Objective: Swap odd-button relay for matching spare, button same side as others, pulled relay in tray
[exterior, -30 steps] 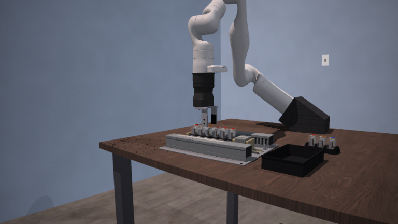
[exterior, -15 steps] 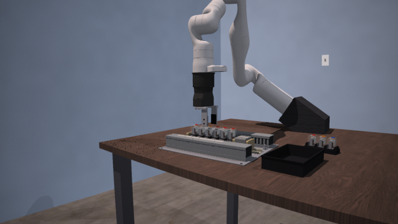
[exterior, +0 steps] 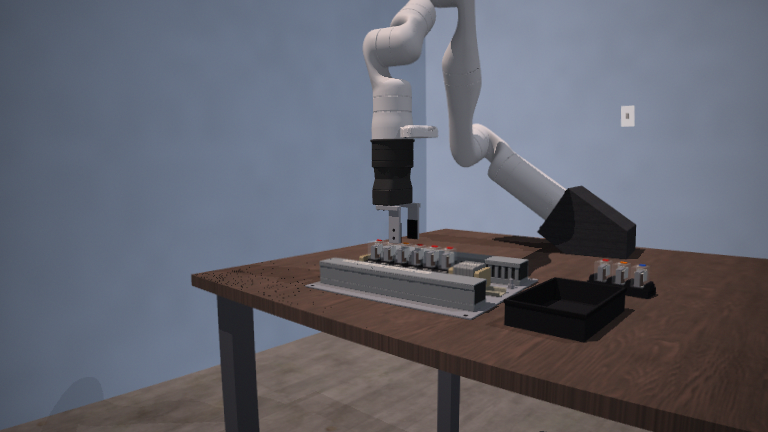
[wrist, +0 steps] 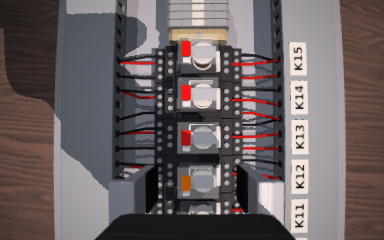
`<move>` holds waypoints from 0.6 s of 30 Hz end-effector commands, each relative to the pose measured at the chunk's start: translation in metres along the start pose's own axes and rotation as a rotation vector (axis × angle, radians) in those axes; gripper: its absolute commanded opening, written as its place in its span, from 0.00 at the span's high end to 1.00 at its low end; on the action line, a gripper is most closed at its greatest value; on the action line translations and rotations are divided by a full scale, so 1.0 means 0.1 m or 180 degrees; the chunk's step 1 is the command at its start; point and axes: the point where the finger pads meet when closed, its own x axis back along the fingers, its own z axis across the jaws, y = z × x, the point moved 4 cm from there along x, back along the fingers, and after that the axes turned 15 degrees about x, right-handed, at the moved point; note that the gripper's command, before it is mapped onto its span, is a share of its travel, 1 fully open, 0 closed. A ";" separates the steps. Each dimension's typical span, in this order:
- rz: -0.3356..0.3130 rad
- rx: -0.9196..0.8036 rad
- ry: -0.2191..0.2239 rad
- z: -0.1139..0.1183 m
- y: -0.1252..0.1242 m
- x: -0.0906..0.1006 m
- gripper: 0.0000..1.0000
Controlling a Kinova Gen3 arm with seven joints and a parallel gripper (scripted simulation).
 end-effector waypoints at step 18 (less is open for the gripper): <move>0.0003 -0.0013 0.0007 0.01 0.00 -0.05 0.00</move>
